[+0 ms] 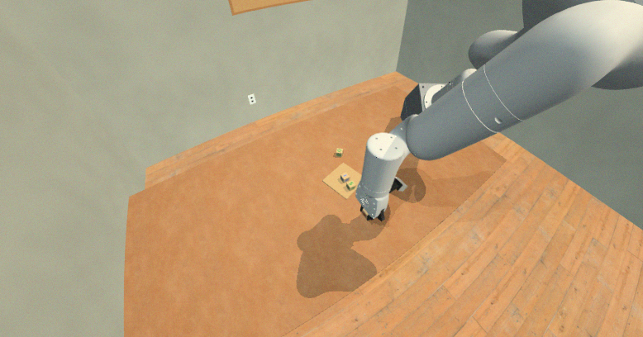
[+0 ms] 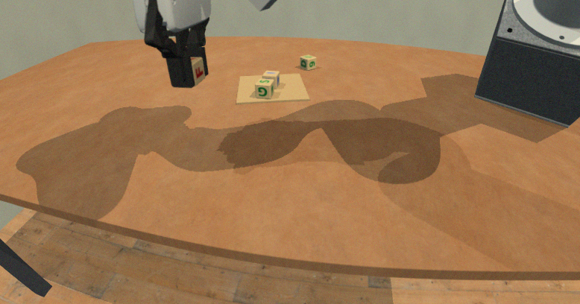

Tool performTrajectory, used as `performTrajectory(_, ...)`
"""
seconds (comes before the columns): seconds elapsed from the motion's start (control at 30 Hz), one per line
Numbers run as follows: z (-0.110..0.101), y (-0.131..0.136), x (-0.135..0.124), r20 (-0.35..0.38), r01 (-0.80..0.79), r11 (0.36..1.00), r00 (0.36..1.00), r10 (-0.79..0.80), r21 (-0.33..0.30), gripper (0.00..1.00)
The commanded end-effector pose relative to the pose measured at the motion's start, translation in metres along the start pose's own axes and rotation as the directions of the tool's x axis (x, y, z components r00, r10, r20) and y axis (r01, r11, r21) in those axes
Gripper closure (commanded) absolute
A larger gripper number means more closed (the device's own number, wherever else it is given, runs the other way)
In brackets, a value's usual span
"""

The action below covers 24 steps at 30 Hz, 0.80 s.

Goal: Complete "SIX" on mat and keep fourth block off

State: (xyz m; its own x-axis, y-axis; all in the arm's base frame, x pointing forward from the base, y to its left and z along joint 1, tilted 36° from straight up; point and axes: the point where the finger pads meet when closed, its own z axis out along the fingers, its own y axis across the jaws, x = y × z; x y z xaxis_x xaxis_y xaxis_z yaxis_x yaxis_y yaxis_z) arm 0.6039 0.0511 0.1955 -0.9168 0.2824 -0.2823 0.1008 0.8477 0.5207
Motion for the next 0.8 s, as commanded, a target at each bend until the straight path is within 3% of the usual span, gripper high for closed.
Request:
performTrajectory(0.0,-0.001,-0.001,-0.001,0.001,-0.008,1.000,1.000,0.008,0.000,0.73)
performTrajectory(0.37,0.001,-0.055,0.001,-0.001,-0.300,0.954,0.954,0.300,0.011,0.73)
performTrajectory(0.73,0.001,-0.099,0.005,0.001,-0.523,0.852,0.852,0.523,0.016,0.73)
performTrajectory(0.77,0.001,-0.113,0.007,0.002,-0.588,0.809,0.809,0.588,0.017,0.73)
